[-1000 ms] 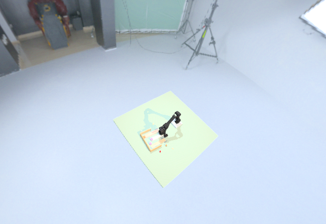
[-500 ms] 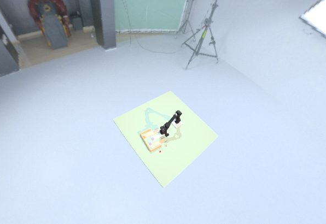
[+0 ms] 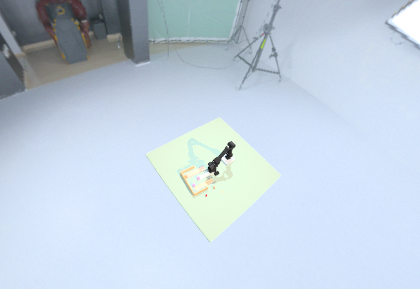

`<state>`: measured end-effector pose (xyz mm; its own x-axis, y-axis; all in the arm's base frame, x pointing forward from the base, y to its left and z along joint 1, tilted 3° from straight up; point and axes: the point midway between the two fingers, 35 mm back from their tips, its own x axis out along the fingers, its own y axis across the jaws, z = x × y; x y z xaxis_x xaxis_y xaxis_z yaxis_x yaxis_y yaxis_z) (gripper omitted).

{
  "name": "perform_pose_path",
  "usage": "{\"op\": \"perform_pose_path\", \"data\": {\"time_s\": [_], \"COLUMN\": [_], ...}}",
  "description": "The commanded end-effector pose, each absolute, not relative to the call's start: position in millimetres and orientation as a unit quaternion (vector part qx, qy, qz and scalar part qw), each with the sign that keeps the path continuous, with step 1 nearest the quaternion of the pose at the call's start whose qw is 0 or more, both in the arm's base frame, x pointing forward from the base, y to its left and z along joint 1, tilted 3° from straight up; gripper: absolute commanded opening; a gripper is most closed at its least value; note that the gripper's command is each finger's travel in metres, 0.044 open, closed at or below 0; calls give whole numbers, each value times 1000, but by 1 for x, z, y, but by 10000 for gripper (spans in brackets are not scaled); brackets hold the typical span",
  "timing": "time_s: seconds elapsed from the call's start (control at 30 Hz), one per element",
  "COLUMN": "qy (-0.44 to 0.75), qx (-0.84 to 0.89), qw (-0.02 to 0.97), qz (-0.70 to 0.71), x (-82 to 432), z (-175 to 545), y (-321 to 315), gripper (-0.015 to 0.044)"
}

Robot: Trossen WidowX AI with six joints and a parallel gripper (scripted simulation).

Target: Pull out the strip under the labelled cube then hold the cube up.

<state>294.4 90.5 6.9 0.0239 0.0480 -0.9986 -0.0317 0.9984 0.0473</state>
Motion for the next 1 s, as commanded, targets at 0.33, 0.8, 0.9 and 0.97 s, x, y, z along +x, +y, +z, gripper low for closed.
{"op": "perform_pose_path", "data": {"time_s": [0.33,0.8,0.9,0.97], "qy": [710,710,710,711], "qx": [4,4,4,4], "qw": [704,703,703,703], "qz": [23,23,23,23], "x": [266,246,242,239], "z": [0,0,0,0], "y": [87,86,86,86], "gripper": [0,0,0,0]}}
